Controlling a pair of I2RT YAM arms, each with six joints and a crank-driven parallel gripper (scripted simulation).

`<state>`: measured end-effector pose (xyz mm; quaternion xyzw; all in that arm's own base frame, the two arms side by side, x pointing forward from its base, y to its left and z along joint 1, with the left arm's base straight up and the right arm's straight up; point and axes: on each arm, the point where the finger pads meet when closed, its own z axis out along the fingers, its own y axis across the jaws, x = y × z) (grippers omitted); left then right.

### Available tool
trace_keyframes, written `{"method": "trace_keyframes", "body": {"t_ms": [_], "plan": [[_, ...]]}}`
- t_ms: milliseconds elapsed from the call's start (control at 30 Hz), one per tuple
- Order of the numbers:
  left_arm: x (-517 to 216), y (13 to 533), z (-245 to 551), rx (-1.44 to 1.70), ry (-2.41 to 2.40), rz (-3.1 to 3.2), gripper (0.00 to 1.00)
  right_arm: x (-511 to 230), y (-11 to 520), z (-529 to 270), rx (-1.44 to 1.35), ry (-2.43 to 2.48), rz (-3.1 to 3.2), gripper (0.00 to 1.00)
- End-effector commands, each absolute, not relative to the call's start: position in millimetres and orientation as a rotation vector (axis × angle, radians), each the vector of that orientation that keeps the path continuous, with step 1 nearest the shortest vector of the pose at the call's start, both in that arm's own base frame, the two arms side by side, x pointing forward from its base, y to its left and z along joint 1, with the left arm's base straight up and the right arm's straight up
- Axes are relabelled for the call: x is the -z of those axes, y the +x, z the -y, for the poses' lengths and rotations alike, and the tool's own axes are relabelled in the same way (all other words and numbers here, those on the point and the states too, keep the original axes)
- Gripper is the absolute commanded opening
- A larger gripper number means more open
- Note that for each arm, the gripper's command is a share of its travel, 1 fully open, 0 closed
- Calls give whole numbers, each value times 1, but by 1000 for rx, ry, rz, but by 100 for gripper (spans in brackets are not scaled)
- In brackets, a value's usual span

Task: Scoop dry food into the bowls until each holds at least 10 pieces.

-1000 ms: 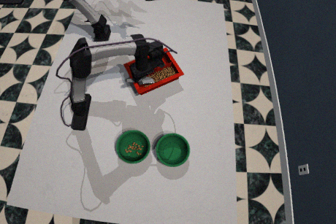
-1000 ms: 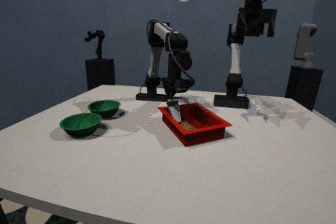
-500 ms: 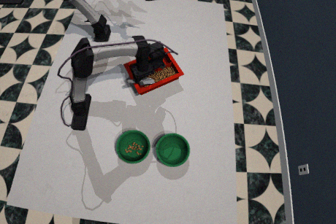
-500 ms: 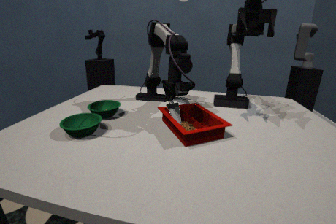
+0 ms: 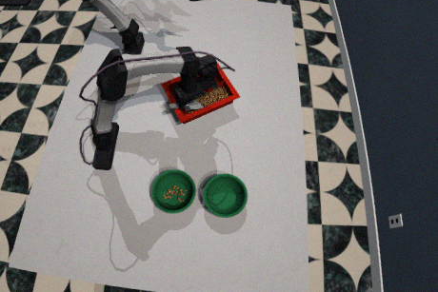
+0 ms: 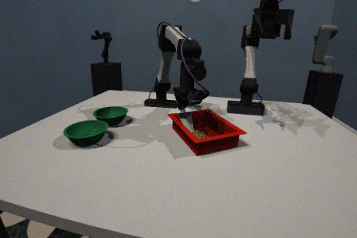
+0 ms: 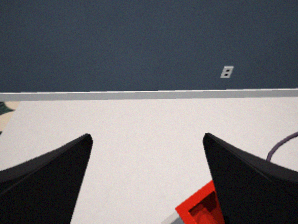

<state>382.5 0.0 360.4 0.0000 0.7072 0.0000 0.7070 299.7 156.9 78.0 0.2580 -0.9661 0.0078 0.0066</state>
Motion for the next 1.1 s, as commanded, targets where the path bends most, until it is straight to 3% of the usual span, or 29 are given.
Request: {"method": "trace_keyframes", "body": {"t_ms": [0, 1067], "plan": [[-373, 380, 0, 1, -1, -1539, 100, -83, 307, -164, -25, 814, 3042, 0], [-373, 380, 0, 1, -1, -1539, 100, -123, 303, -157, -6, 823, 3099, 0]]}}
